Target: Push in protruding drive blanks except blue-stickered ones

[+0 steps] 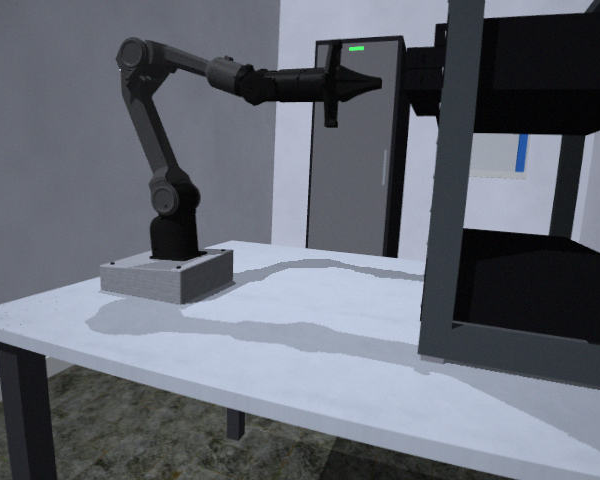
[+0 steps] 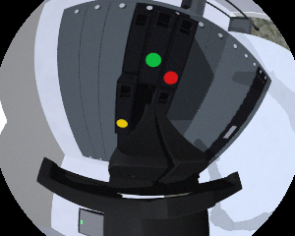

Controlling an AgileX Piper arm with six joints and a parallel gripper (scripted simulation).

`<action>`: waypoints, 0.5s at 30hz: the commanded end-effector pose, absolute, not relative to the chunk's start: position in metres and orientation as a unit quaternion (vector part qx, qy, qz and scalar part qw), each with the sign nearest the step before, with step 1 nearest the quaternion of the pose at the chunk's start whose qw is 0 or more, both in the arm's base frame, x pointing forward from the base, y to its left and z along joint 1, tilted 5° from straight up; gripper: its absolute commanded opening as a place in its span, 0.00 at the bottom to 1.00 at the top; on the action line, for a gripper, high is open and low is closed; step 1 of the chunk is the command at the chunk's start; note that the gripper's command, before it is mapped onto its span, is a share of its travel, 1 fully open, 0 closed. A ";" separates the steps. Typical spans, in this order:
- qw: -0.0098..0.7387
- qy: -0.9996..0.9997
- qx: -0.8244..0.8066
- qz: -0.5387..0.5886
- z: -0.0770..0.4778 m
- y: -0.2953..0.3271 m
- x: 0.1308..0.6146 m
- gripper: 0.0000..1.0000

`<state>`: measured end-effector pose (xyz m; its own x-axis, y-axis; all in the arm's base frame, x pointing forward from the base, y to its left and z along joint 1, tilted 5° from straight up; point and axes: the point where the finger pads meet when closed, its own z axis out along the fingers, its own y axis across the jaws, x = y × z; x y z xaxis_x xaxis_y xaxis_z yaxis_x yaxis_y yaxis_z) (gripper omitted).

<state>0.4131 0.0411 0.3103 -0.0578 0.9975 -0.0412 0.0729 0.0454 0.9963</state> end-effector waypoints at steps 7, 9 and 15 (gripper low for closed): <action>0.480 0.541 0.493 0.484 0.320 0.054 0.407 0.00; 0.480 0.541 0.493 0.484 0.323 0.058 0.405 0.00; 0.480 0.541 0.493 0.484 0.331 0.070 0.400 0.00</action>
<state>0.4009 0.0680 0.3265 -0.0596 0.9974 -0.0417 0.0711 0.0459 0.9964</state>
